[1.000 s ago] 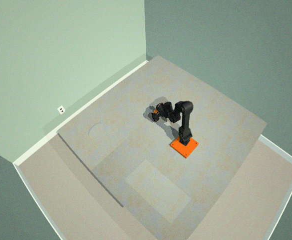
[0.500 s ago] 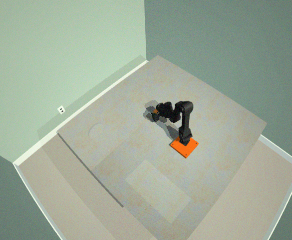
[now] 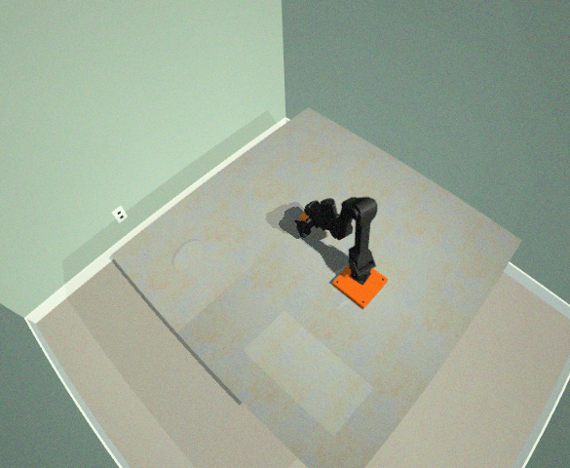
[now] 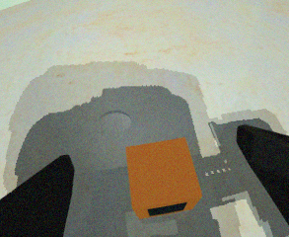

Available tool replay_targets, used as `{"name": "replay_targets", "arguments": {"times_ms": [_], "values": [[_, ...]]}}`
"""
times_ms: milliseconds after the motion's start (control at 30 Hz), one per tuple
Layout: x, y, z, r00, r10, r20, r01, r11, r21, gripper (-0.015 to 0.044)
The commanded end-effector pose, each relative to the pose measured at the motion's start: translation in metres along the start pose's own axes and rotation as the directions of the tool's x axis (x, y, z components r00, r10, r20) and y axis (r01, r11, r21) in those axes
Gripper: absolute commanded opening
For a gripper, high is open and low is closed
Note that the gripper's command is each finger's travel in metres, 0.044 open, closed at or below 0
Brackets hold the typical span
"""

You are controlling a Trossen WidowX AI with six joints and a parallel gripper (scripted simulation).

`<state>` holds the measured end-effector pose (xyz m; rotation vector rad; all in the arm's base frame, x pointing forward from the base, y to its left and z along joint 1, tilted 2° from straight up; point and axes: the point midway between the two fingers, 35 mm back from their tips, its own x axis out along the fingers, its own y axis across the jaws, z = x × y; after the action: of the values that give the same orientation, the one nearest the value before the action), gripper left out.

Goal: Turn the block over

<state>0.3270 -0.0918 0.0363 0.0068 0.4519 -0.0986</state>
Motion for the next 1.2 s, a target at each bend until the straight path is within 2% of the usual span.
{"name": "replay_targets", "arguments": {"times_ms": [0, 233, 467, 900, 1167], "values": [[0.001, 0.000, 0.000, 1.000, 0.004, -0.005, -0.004, 1.000, 0.007, 0.0440], [0.004, -0.005, 0.019, 0.972, 0.002, -0.235, 0.001, 1.000, 0.014, 0.0440], [-0.044, 0.000, 0.048, 0.881, 0.006, -0.474, -0.004, 1.000, 0.006, 0.0440], [-0.050, 0.000, 0.053, 0.858, 0.008, -0.514, -0.005, 1.000, 0.006, 0.0440], [-0.035, -0.002, 0.073, 0.693, 0.013, -0.721, -0.001, 1.000, 0.018, 0.0440]]}}
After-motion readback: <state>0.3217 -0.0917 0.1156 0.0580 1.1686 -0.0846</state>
